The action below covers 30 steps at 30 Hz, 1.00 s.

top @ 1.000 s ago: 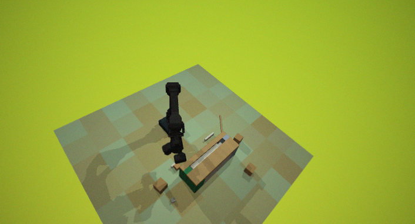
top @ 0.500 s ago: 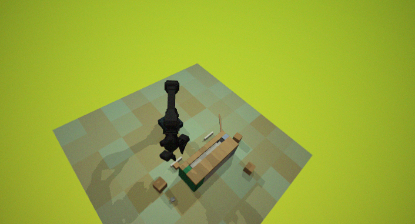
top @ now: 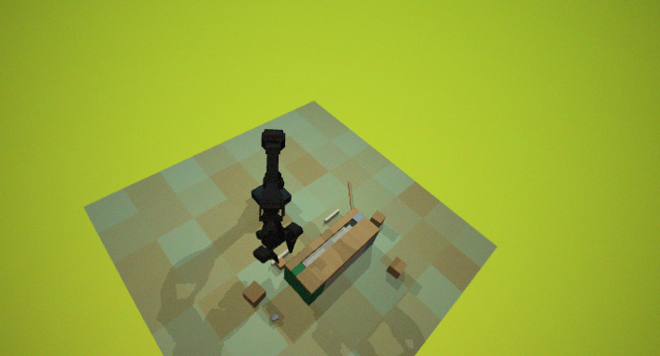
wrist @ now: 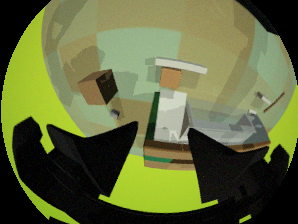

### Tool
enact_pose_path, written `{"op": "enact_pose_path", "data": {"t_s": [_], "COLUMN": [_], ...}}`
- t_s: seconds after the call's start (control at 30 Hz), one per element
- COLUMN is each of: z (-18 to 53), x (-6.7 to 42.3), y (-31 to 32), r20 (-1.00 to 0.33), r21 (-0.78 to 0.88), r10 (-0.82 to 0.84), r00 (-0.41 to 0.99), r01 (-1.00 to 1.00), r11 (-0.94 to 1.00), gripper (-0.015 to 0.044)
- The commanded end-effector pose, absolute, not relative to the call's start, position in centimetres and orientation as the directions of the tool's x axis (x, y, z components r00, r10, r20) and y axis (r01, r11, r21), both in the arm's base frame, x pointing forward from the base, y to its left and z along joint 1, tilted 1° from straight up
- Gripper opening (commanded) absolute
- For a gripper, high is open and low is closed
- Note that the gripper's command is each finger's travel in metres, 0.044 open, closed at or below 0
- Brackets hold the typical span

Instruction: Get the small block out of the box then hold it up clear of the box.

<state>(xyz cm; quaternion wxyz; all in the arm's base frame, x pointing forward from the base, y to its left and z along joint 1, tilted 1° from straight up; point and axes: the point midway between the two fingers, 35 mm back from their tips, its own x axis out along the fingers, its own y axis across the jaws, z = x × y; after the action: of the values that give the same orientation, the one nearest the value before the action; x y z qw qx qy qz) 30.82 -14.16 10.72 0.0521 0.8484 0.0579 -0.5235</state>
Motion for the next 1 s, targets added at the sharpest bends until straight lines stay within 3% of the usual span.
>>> {"op": "enact_pose_path", "data": {"t_s": [0.0,0.97], "z": [6.3,3.2], "x": [30.5,30.5], "y": [-13.6,-13.8], "r20": [-0.902,-0.901], "r21": [0.009,0.011], "r10": [0.057,0.060], "r00": [0.429,0.430], "r01": [0.149,0.161], "r11": [-0.989,-0.987], "gripper": [0.0285,0.0285]}}
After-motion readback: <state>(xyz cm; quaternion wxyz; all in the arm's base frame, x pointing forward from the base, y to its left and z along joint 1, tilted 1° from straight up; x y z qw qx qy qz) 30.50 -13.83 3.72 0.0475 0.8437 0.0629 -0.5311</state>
